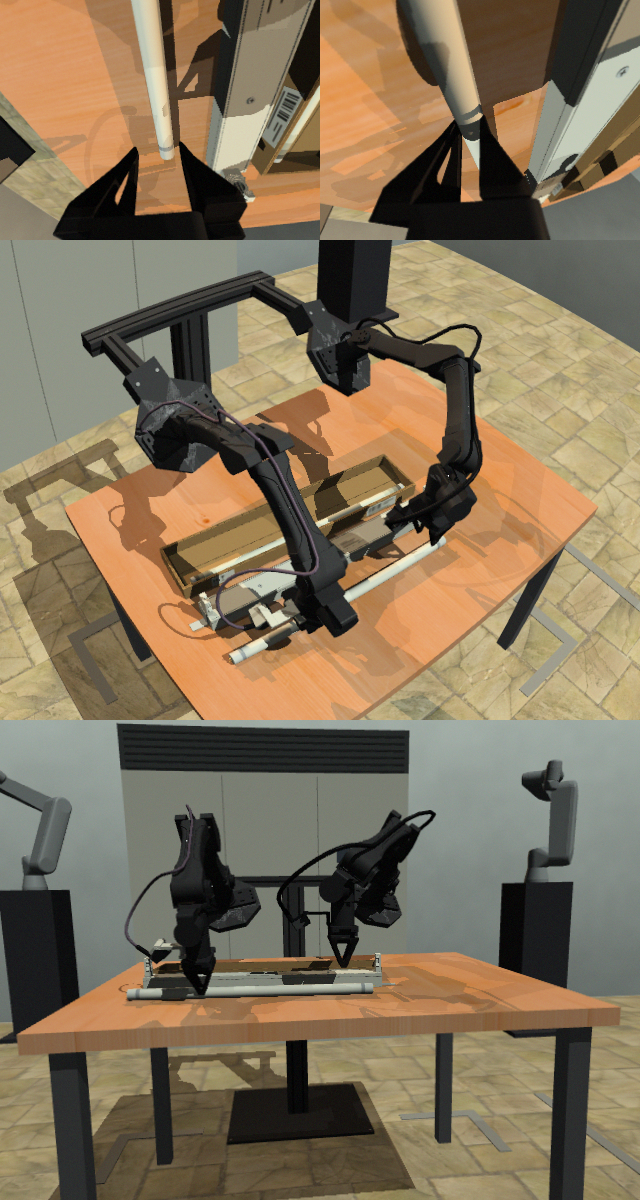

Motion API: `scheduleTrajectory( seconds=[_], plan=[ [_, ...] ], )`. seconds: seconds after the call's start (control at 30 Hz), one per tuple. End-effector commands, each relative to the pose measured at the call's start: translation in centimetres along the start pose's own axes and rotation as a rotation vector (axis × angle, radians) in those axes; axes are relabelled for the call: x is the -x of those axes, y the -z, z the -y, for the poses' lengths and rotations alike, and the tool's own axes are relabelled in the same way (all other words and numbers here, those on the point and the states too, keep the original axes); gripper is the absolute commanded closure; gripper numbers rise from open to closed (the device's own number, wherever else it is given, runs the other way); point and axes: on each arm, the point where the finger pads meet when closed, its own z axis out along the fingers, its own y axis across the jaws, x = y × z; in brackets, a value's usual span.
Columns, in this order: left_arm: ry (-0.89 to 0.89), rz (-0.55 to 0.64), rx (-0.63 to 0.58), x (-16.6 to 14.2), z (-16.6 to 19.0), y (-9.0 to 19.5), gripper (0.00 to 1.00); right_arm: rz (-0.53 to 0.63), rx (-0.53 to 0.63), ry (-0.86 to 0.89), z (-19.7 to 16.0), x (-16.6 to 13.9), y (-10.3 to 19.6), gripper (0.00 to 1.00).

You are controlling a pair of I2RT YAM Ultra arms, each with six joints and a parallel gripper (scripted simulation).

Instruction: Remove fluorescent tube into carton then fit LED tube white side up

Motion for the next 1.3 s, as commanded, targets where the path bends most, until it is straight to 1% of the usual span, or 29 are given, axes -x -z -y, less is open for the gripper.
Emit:
scheduleTrajectory(
  seconds=[0.0,0.03,0.1,0.13,0.2,0.23,0.27,0.3,0.33,0.37,0.4,0.47,0.5,0.6,0.63,0.67,0.77,0.8,0.83,0.87,0.9,0.93,0.97,1.0,1.07,1.13,1.2,1.27],
  plan=[
    [-0.012,0.041,0.036,1.2,-0.5,1.6,0.51,0.015,0.030,-0.006,-0.8,0.5,1.6,0.89],
    [-0.023,0.035,0.020,1.5,0.1,0.9,0.51,0.015,0.030,-0.006,-0.8,0.5,1.6,0.89],
    [-0.027,0.033,0.015,1.4,0.2,0.8,0.51,0.015,0.030,-0.006,-0.8,0.5,1.6,0.89],
    [-0.031,0.013,-0.015,1.2,0.9,-1.0,0.51,0.015,0.030,-0.006,-0.8,0.5,1.6,0.89],
    [-0.031,0.013,-0.015,1.2,0.9,-1.0,0.51,0.015,0.030,-0.006,-0.8,0.5,1.6,0.89],
    [0.001,0.025,0.020,0.4,-0.5,0.7,0.51,0.015,0.030,-0.006,-0.8,0.5,1.6,0.89],
    [0.003,0.028,0.028,0.3,-0.6,0.9,0.51,0.015,0.030,-0.006,-0.8,0.5,1.6,0.89],
    [0.025,0.016,0.023,-0.9,-1.0,0.7,0.51,0.015,0.030,-0.006,-0.8,0.5,1.6,0.89],
    [0.012,0.025,0.025,-0.1,-0.8,1.0,0.51,0.015,0.030,-0.006,-0.8,0.5,1.6,0.89],
    [-0.007,0.026,0.013,0.8,-0.2,0.6,0.51,0.015,0.030,-0.006,-0.8,0.5,1.6,0.89],
    [-0.037,0.013,-0.030,1.6,1.5,-0.6,0.51,0.015,0.030,-0.006,-0.8,0.5,1.6,0.89],
    [-0.033,0.018,-0.020,1.5,1.2,-0.1,0.51,0.015,0.030,-0.006,-0.8,0.5,1.6,0.89],
    [-0.038,0.011,-0.036,1.5,1.8,-0.6,0.51,0.015,0.030,-0.006,-0.8,0.5,1.6,0.89],
    [0.003,0.030,0.016,0.8,-0.2,1.2,0.51,0.015,0.030,-0.006,-0.8,0.5,1.6,0.89],
    [-0.023,0.000,-0.029,0.5,1.3,-2.7,0.51,0.015,0.030,-0.006,-0.8,0.5,1.6,0.89],
    [-0.015,0.008,-0.012,0.6,0.7,-2.5,0.51,0.015,0.030,-0.006,-0.8,0.5,1.6,0.89],
    [-0.019,0.000,-0.026,0.3,0.9,-2.3,0.51,0.015,0.030,-0.006,-0.8,0.5,1.6,0.89],
    [-0.014,0.025,0.012,1.4,0.0,-1.5,0.51,0.015,0.030,-0.006,-0.8,0.5,1.6,0.89],
    [-0.003,0.033,0.032,1.7,-0.8,-1.2,0.51,0.015,0.030,-0.006,-0.8,0.5,1.6,0.89],
    [-0.003,0.034,0.032,1.8,-0.8,-1.4,0.51,0.015,0.030,-0.006,-0.8,0.5,1.6,0.89],
    [-0.041,0.029,-0.002,2.3,1.0,-2.6,0.51,0.015,0.030,-0.006,-0.8,0.5,1.6,0.89],
    [-0.023,0.015,-0.009,1.0,0.8,-3.6,0.51,0.015,0.030,-0.006,-0.8,0.5,1.6,0.89],
    [-0.006,0.011,-0.002,0.4,0.2,-3.9,0.51,0.015,0.030,-0.006,-0.8,0.5,1.6,0.89],
    [-0.022,0.007,-0.020,0.6,1.1,-4.5,0.51,0.015,0.030,-0.006,-0.8,0.5,1.6,0.89],
    [-0.007,0.012,0.001,0.5,0.1,-4.5,0.51,0.015,0.030,-0.006,-0.8,0.5,1.6,0.89],
    [-0.030,0.014,-0.014,1.1,1.1,-5.2,0.51,0.015,0.030,-0.006,-0.8,0.5,1.6,0.89],
    [-0.021,0.029,0.012,1.6,0.1,-4.8,0.51,0.015,0.030,-0.006,-0.8,0.5,1.6,0.89],
    [-0.025,0.029,0.009,1.7,0.2,-4.4,0.51,0.015,0.030,-0.006,-0.8,0.5,1.6,0.89]
  ],
)
